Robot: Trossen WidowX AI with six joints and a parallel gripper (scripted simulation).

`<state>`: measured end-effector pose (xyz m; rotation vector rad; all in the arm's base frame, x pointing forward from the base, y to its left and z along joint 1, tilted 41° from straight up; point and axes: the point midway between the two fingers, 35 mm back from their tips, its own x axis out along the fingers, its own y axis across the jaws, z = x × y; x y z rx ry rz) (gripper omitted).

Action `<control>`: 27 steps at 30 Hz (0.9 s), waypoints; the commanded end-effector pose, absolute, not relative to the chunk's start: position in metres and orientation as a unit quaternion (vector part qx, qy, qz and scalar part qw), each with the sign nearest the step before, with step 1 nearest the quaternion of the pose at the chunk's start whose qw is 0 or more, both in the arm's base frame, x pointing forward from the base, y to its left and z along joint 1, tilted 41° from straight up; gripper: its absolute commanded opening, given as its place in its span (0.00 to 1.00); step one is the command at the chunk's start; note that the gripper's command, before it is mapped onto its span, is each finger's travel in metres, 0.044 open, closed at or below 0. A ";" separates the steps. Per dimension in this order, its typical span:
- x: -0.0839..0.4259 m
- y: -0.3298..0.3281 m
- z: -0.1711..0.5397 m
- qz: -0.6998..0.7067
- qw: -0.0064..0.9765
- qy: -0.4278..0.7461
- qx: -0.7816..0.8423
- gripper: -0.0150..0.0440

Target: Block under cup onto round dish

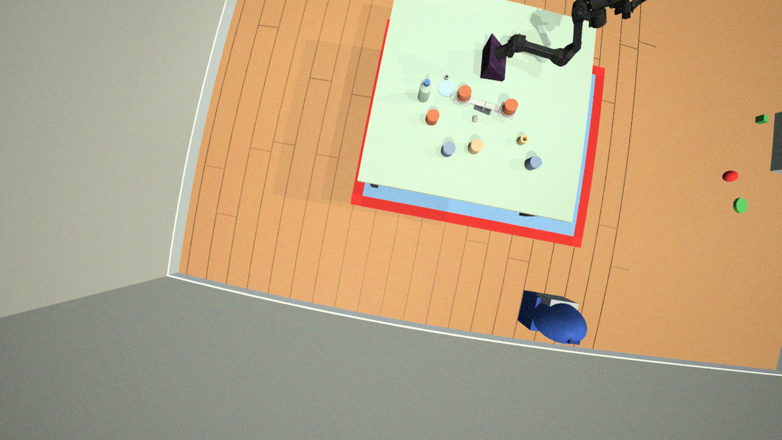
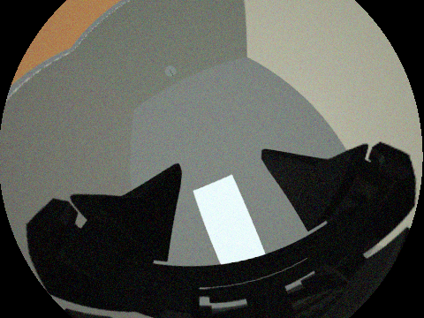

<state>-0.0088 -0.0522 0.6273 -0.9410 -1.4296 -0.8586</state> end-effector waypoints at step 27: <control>0.043 -0.237 0.551 -0.525 0.741 -0.346 -0.237 1.00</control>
